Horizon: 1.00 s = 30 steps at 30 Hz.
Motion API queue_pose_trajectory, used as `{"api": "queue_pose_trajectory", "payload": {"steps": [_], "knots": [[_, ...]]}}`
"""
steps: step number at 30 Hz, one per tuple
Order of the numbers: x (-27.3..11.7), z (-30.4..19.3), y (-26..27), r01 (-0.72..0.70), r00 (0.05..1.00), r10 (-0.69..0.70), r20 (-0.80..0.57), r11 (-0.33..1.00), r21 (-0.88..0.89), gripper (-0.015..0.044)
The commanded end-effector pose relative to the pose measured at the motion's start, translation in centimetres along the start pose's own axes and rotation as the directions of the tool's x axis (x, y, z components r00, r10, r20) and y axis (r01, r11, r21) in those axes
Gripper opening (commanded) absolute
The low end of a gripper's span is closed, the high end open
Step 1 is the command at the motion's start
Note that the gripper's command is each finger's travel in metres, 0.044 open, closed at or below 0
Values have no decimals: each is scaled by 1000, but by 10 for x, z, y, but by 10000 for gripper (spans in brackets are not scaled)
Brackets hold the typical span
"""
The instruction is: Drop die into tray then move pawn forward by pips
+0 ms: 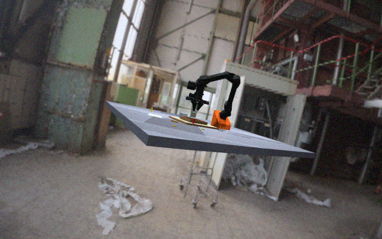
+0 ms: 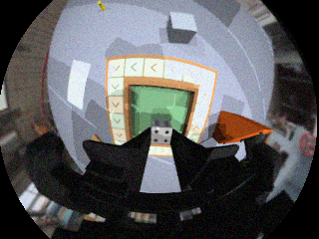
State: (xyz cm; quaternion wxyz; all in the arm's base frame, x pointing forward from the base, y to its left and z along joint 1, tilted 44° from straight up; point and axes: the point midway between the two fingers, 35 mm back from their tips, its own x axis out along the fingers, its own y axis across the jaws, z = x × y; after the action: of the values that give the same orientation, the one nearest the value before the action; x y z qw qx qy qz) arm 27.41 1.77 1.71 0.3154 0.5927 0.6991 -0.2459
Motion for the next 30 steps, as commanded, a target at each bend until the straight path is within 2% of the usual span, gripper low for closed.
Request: {"api": "queue_pose_trajectory", "payload": {"steps": [1, 5, 14, 22, 30], "knots": [[2, -5, 0, -4, 1000, 4, -7, 999, 36, 0], [4, -4, -2, 19, 999, -20, 36, 999, 37, 0], [13, -1, -10, 100, 943, -112, 312, 993, 56, 0], [15, 0, -11, 88, 831, -110, 546, 994, 67, 0], [16, -1, -11, 6, 681, -34, 732, 999, 41, 0]]}}
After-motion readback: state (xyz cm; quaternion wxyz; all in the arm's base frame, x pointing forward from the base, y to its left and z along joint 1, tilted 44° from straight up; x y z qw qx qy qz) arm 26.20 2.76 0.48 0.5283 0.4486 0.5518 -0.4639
